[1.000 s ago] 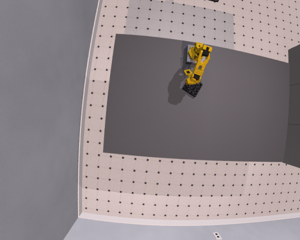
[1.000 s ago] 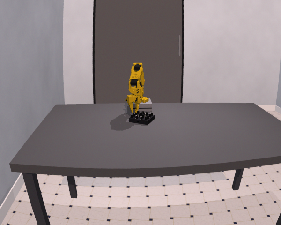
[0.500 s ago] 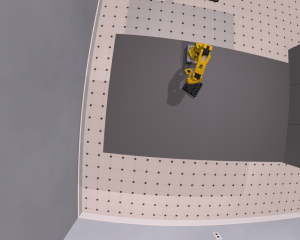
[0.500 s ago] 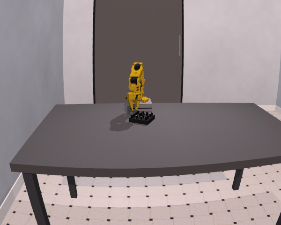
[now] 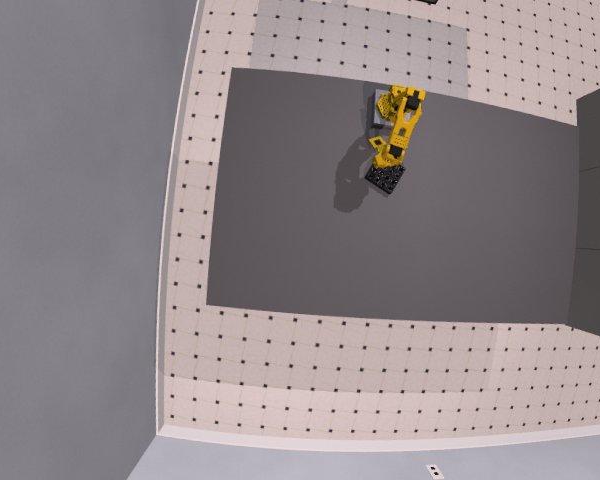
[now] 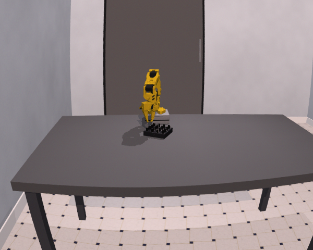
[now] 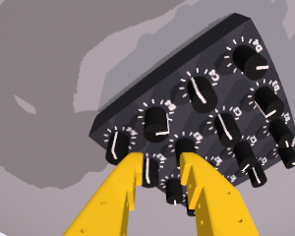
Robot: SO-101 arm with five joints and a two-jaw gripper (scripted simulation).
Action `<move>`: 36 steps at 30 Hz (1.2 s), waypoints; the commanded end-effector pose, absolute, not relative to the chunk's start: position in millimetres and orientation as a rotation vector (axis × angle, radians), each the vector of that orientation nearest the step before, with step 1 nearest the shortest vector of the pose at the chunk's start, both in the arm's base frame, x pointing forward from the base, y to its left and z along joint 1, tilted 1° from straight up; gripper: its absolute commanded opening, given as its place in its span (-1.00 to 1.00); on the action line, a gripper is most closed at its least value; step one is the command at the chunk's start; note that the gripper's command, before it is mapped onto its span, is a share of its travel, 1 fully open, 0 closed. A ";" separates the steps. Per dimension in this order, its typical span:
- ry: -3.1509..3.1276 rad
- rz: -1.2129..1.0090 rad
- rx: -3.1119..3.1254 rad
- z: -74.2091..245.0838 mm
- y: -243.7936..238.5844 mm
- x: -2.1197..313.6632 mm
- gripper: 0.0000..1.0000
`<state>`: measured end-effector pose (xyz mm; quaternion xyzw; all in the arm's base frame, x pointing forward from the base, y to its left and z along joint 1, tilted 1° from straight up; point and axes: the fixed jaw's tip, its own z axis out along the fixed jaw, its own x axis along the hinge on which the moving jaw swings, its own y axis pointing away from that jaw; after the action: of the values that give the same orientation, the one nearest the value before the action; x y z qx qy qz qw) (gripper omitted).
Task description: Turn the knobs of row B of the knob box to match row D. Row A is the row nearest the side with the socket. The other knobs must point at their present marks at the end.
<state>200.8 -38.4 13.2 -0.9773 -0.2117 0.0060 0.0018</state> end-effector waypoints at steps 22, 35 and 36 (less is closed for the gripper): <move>-0.663 0.013 -3.067 19.7 -34.5 171.9 -0.84; -0.650 0.013 -3.070 19.8 -34.8 171.8 -0.83; -0.645 0.013 -3.071 19.8 -34.9 171.8 -0.83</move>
<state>172.3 -33.9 19.1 -0.9773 -0.2117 0.0095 0.0031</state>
